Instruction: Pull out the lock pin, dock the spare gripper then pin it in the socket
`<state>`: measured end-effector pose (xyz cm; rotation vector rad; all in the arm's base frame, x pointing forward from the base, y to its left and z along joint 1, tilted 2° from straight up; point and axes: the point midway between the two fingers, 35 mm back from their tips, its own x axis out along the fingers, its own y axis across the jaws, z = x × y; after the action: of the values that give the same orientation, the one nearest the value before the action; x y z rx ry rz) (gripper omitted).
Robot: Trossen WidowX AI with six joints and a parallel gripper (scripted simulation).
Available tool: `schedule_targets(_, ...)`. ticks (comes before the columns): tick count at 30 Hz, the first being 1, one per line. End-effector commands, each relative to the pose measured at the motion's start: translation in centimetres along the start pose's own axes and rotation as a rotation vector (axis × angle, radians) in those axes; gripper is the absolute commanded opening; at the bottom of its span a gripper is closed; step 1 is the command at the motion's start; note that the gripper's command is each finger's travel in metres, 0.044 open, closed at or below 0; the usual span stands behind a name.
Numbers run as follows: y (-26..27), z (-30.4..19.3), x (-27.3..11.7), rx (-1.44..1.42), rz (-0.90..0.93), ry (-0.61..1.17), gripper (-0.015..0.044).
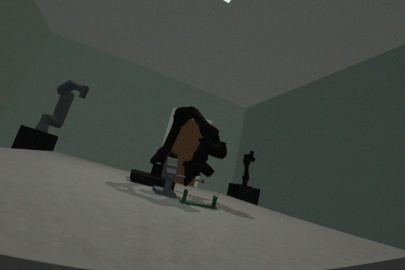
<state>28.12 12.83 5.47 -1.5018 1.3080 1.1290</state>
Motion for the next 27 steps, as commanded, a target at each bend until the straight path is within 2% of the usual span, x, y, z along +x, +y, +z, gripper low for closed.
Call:
schedule_targets(1,0.0,-0.3,0.0,-0.002,-0.001,-0.003,0.0)
schedule_targets(27,0.0,-2.1,0.5,-0.005,0.008,-0.003,0.0)
